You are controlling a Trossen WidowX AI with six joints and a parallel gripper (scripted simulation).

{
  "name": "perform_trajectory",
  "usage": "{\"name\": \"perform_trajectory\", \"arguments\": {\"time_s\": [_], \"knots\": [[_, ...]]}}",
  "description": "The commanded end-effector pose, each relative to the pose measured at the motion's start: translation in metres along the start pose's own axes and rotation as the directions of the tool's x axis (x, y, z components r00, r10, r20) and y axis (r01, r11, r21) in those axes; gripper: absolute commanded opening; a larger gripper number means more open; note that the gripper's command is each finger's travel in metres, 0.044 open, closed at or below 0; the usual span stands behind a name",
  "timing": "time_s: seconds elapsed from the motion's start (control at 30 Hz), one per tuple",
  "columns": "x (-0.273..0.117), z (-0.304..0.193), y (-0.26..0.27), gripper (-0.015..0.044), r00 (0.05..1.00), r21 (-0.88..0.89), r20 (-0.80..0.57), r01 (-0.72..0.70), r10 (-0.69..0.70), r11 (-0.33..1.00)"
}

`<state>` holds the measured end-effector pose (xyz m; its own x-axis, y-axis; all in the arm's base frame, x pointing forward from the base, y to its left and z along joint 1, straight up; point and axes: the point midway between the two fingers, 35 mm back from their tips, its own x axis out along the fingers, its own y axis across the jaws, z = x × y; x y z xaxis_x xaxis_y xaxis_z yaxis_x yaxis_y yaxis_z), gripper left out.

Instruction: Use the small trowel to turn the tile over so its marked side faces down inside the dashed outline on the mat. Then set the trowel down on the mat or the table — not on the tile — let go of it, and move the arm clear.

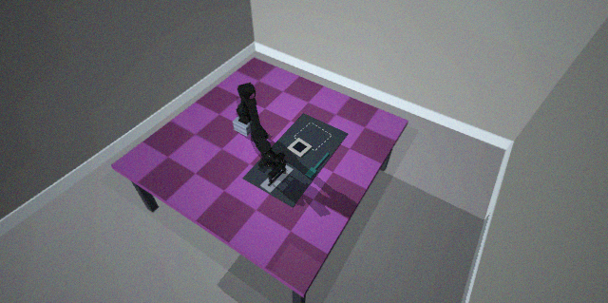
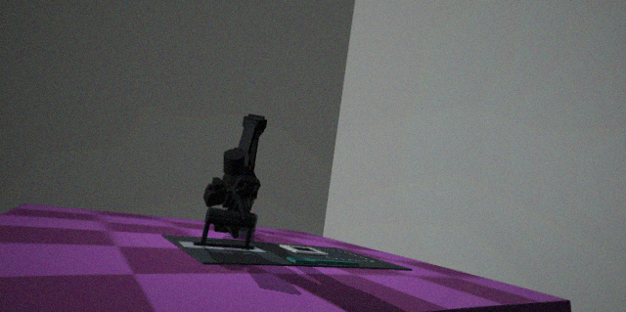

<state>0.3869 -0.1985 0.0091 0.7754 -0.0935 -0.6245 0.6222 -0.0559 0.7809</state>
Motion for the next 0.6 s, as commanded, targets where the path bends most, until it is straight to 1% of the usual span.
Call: {"name": "perform_trajectory", "arguments": {"time_s": [0.0, 0.13, 0.57], "knots": [[0.0047, 0.0018, 0.0032, 0.0274, 1.000, 0.000, 0.007, -0.008, 0.008, 1.000], [0.0047, 0.0018, 0.0032, 0.0169, 1.000, 0.000, 0.007, -0.008, 0.008, 1.000], [0.0047, 0.0018, 0.0032, 0.0082, 1.000, 0.000, 0.007, -0.008, 0.008, 1.000]]}}
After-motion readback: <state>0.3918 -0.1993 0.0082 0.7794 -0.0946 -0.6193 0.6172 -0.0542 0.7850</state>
